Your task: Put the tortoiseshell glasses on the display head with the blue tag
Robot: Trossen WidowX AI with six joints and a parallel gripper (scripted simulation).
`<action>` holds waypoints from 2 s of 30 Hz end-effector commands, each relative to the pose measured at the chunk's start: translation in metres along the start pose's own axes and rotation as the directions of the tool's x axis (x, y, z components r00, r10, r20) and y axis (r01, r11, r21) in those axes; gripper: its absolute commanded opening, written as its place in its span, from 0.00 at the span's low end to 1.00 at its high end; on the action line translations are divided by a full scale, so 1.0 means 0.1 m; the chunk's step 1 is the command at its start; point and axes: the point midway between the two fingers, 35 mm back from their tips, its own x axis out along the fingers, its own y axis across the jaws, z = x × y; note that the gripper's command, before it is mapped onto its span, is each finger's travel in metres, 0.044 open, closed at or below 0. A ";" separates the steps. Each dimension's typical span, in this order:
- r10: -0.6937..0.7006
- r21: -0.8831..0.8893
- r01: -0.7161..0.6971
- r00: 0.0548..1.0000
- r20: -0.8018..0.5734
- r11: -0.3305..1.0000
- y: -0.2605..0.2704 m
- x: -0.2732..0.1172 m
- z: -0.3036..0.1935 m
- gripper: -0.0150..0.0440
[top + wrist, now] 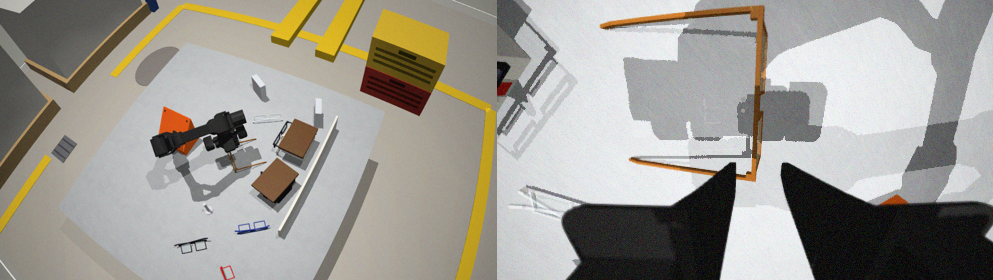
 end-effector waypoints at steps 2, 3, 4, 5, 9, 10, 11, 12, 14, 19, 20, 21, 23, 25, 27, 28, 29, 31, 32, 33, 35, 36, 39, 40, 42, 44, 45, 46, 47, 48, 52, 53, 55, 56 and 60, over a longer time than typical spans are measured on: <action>0.000 0.006 0.000 1.000 -0.004 1.000 0.02 -0.01 0.00 0.49; 0.000 0.006 0.000 1.000 -0.004 1.000 0.02 -0.01 0.00 0.49; 0.000 0.006 0.000 1.000 -0.004 1.000 0.02 0.00 0.00 0.49; 0.000 0.006 0.000 1.000 -0.004 1.000 0.02 0.00 0.00 0.49; 0.001 0.006 -0.001 1.000 -0.004 1.000 0.02 0.05 0.00 0.49; 0.001 0.006 -0.001 1.000 -0.004 1.000 0.02 0.06 0.00 0.49; 0.001 0.005 -0.001 1.000 -0.004 1.000 0.02 0.08 0.00 0.49; 0.001 0.005 -0.001 1.000 -0.004 1.000 0.02 0.10 0.00 0.49; 0.001 0.005 -0.001 1.000 -0.004 1.000 0.03 0.13 0.00 0.49; 0.001 0.005 -0.001 1.000 -0.004 1.000 0.03 0.21 0.01 0.49; 0.001 0.005 -0.001 1.000 -0.004 1.000 0.03 0.23 0.01 0.49; 0.001 0.005 -0.001 1.000 -0.004 1.000 0.03 0.25 0.01 0.49; 0.001 0.005 -0.001 1.000 -0.004 1.000 0.03 0.28 0.01 0.49; 0.001 0.006 -0.001 1.000 -0.004 1.000 0.03 0.31 0.01 0.49; 0.001 0.006 -0.001 1.000 -0.004 1.000 0.03 0.35 0.01 0.49; 0.001 0.006 -0.001 1.000 -0.004 1.000 0.03 0.36 0.01 0.49; 0.001 0.006 -0.001 1.000 -0.003 1.000 0.03 0.38 0.01 0.49; 0.001 0.006 -0.001 1.000 -0.003 1.000 0.03 0.41 0.01 0.49; 0.001 0.006 -0.001 1.000 -0.003 1.000 0.03 0.43 0.01 0.49; 0.001 0.006 -0.001 1.000 -0.003 1.000 0.03 0.44 0.01 0.49; 0.000 0.006 0.000 1.000 -0.003 1.000 0.03 0.48 0.00 0.49; 0.000 0.006 0.000 1.000 -0.003 1.000 0.03 0.49 0.00 0.49; 0.000 0.006 0.000 1.000 -0.002 1.000 0.02 0.54 0.00 0.49; -0.001 0.006 0.001 1.000 -0.002 1.000 0.02 0.56 0.00 0.49; -0.001 0.006 0.001 1.000 -0.002 1.000 0.02 0.59 0.00 0.49; -0.001 0.006 0.001 1.000 -0.002 1.000 0.02 0.60 0.00 0.49; -0.001 0.006 0.001 1.000 -0.002 1.000 0.02 0.60 0.00 0.49; -0.001 0.006 0.001 1.000 -0.002 1.000 0.02 0.60 0.00 0.49; -0.001 0.006 0.001 1.000 -0.002 1.000 0.02 0.60 0.00 0.49; -0.001 0.006 0.001 1.000 -0.002 1.000 0.02 0.60 0.00 0.49; 0.007 0.017 -0.007 1.000 -0.004 1.000 0.04 0.57 0.02 0.48; 0.007 0.017 -0.007 1.000 -0.004 1.000 0.04 0.57 0.02 0.47; 0.007 0.017 -0.007 1.000 -0.004 1.000 0.04 0.57 0.02 0.45; 0.007 0.017 -0.007 1.000 -0.004 1.000 0.04 0.57 0.02 0.44; 0.007 0.017 -0.007 1.000 -0.004 1.000 0.04 0.57 0.02 0.39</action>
